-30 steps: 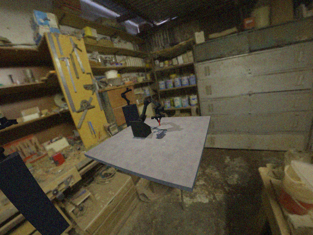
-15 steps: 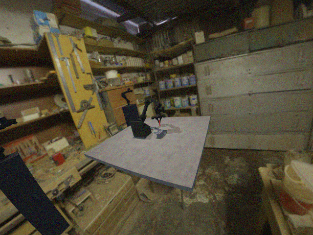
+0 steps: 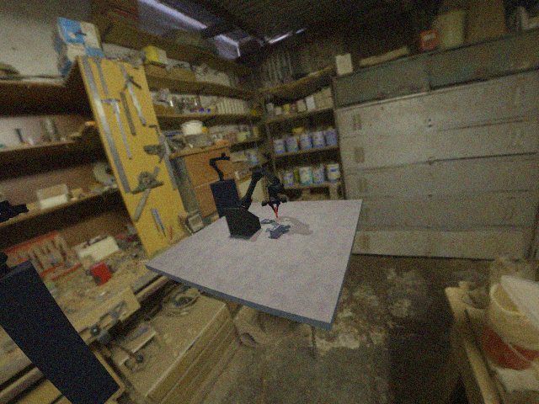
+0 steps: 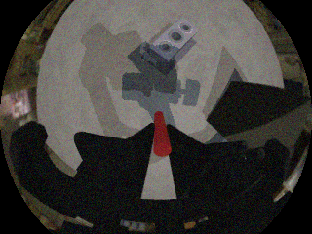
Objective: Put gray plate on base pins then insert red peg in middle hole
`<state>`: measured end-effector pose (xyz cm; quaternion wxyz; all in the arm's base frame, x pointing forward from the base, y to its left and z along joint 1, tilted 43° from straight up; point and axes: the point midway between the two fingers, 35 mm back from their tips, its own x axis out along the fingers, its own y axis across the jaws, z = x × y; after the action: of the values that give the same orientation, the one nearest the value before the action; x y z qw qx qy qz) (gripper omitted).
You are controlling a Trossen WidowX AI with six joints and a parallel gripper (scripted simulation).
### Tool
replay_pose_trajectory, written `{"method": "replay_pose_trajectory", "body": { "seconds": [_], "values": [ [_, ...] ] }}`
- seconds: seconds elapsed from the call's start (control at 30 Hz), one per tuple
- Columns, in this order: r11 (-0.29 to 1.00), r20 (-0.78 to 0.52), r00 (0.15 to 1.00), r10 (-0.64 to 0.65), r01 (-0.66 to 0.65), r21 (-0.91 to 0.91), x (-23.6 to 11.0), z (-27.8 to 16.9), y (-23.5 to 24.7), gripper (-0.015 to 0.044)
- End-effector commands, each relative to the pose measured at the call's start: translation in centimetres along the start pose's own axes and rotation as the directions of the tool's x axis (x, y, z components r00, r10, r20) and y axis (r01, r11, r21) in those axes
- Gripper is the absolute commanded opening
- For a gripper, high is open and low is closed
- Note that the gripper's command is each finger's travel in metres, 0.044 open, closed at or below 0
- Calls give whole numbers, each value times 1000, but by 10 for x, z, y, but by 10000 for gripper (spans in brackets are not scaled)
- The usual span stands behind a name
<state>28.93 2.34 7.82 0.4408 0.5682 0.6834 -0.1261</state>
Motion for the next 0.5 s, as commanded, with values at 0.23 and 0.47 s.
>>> {"method": "replay_pose_trajectory", "body": {
  "seconds": [0.23,0.47],
  "values": [
    [1000,6,1000,3,-3,-2,-3,35,2,0],
    [1000,5,1000,4,-4,-3,-3,57,1,0]
  ]
}}
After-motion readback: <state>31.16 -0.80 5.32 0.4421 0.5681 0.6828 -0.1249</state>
